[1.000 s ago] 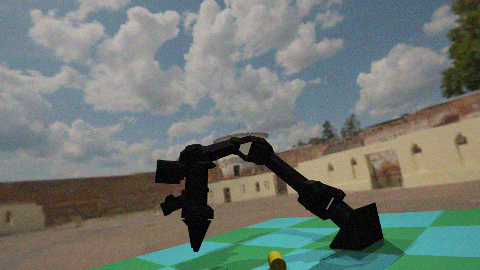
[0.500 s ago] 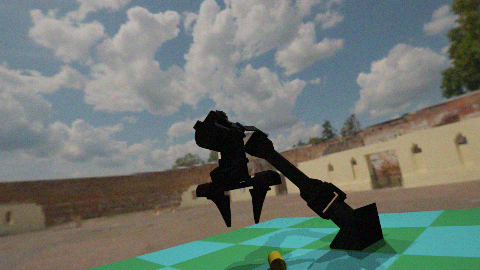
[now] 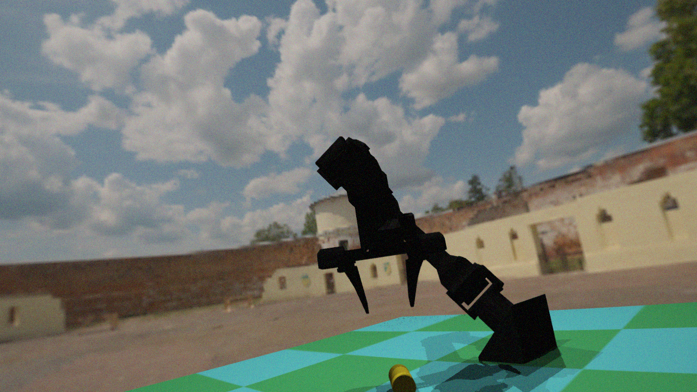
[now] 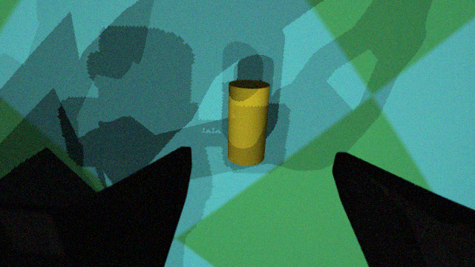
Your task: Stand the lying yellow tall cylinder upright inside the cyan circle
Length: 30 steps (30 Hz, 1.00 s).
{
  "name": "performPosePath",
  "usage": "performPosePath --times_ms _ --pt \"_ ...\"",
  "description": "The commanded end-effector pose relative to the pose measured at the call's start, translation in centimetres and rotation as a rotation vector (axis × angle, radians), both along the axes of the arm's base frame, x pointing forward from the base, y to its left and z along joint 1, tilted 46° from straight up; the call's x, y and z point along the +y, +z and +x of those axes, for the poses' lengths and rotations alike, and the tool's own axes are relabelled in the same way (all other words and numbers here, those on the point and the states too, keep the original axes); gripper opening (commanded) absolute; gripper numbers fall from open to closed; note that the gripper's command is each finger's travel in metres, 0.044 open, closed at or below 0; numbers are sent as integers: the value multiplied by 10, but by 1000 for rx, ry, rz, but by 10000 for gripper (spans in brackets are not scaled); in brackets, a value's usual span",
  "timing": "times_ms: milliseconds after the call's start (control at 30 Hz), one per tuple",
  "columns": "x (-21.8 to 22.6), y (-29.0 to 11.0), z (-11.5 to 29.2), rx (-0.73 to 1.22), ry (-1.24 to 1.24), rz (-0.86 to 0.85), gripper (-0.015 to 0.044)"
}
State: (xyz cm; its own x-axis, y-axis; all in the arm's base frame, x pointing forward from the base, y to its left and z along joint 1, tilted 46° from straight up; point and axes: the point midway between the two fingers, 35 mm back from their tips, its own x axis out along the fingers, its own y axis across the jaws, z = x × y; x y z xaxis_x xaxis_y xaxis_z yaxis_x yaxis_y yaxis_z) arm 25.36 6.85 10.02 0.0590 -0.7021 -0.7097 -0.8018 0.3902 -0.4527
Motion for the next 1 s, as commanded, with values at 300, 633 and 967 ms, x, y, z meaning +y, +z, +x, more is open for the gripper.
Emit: performPosePath --times_ms 300,633,967 --pt "-76 -73 3 11 2 -12 309" --pt "-76 -73 3 11 2 -12 105" --pt "-63 -63 5 11 3 -8 105"
